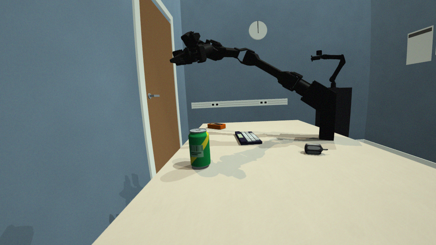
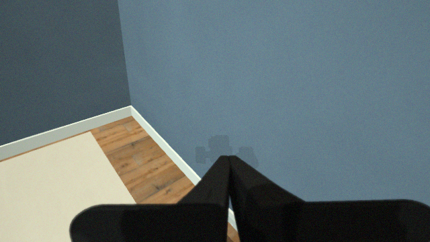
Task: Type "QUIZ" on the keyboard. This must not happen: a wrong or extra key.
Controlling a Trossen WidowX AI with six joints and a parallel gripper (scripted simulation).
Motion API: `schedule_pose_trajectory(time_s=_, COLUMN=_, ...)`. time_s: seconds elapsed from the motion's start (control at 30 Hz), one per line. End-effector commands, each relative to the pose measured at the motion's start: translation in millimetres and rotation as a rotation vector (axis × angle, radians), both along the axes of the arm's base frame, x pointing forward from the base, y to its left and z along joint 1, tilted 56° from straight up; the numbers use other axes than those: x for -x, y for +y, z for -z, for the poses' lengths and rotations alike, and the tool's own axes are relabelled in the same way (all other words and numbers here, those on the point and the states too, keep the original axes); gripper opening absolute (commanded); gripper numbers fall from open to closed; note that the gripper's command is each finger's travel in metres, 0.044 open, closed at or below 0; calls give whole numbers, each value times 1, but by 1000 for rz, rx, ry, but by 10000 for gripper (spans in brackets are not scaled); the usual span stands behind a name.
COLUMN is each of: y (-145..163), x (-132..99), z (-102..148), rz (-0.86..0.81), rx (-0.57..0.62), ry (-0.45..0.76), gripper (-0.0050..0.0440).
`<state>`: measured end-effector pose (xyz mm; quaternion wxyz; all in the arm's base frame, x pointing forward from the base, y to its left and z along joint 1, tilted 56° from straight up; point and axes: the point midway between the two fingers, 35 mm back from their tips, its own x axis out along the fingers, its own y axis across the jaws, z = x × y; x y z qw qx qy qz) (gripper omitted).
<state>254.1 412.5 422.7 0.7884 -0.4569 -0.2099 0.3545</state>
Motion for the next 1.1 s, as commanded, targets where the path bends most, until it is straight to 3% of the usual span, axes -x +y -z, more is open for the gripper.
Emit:
schedule_pose_trajectory(time_s=0.0, y=-3, x=3, z=-8, rz=-2, rx=-15, ry=-8, gripper=0)
schedule_pose_trajectory(time_s=0.53, y=-3, x=3, z=-8, rz=-2, rx=-15, ry=-8, gripper=0)
schedule_pose_trajectory(time_s=0.63, y=-12, x=-6, z=4, rz=38, rx=-20, ry=40, gripper=0)
schedule_pose_trajectory(time_s=0.8, y=-49, x=-45, z=82, rz=248, rx=-37, ry=281, gripper=-3)
schedule_pose_trajectory(time_s=1.03, y=-126, x=-76, z=186, rz=594, rx=-106, ry=542, gripper=-12)
schedule_pose_trajectory(time_s=1.07, y=-126, x=-76, z=186, rz=594, rx=-106, ry=542, gripper=-12)
